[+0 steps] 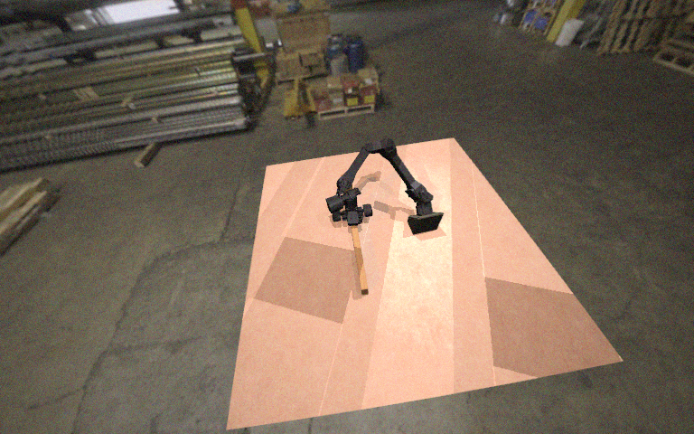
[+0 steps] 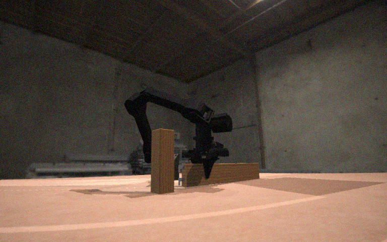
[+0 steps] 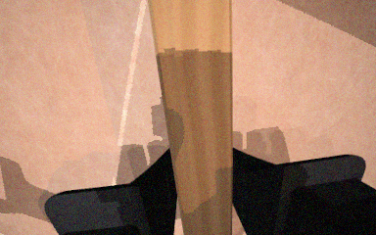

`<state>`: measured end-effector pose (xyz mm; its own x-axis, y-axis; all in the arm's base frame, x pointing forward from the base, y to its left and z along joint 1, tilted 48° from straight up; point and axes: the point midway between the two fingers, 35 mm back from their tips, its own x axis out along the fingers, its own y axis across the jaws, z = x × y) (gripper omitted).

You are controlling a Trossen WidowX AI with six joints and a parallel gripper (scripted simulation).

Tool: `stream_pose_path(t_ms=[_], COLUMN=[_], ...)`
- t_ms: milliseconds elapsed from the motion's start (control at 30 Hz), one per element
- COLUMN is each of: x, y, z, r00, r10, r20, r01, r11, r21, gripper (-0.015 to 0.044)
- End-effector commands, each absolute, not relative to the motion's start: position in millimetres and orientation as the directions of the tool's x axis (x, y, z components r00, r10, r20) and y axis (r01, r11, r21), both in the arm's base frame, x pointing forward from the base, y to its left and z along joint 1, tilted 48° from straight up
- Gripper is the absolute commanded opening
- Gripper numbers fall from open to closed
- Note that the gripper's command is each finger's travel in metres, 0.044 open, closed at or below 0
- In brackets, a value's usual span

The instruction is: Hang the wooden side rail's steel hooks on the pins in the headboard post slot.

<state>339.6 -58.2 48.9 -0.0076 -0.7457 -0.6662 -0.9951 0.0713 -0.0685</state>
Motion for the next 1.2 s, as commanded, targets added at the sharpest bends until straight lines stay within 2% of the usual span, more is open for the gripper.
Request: stream_pose_path(t_ms=[0, 1167], x=[341.5, 341.5], y=[-53.8, -49.4], z=[50.8, 54.7], r00=[0.003, 0.003], r10=[-0.744, -0.743], r20=[-0.669, -0.669], r01=[-0.995, -0.995], r11=[0.065, 0.065], r21=[-0.076, -0.076], gripper=[0.0000, 0.0000])
